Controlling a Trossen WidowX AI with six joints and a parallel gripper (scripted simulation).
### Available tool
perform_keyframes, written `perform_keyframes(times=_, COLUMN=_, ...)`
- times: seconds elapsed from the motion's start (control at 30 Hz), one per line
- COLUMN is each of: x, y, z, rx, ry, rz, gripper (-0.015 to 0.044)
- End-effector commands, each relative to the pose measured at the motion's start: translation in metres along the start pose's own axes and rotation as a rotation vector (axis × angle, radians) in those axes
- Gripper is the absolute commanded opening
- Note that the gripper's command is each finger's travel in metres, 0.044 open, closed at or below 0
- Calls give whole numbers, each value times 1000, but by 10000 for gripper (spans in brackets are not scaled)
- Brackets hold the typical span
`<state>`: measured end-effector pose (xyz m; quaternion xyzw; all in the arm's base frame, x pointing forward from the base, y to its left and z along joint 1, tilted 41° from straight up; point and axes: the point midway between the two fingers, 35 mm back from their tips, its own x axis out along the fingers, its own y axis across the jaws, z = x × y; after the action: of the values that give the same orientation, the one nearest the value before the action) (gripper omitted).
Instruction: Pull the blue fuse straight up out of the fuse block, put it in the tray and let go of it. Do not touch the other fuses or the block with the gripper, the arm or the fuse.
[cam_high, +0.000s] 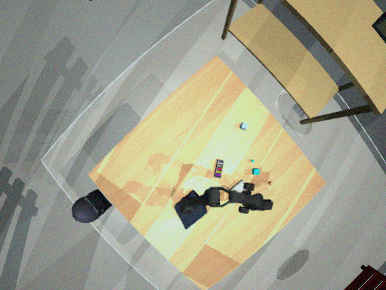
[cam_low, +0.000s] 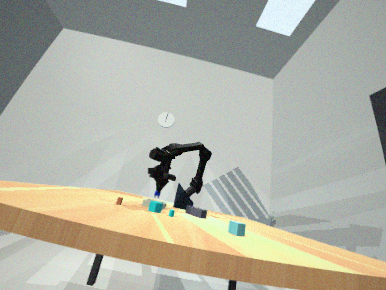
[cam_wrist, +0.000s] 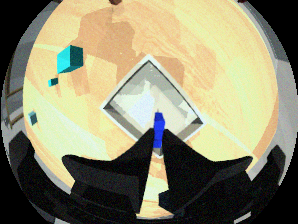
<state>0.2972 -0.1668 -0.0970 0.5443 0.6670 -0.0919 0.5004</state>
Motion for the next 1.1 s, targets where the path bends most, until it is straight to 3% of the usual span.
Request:
perform_keyframes(times=0.0, x=10, y=0, z=-2, rx=3, ry=8, rz=1, gripper=0)
perform_keyframes(times=0.37, x=20, y=0, z=-3, rx=3, ry=8, rz=2, gripper=0)
perform_keyframes(times=0.77, x=17, y=0, z=-1, rx=0, ry=4, rz=-1, gripper=315)
perform_keyframes(times=0.9, x=-17, y=0, z=-2, rx=3, ry=7, rz=0, gripper=330)
perform_keyframes(times=1.07, x=-20, y=0, z=-2, rx=3, ry=7, rz=0, gripper=330)
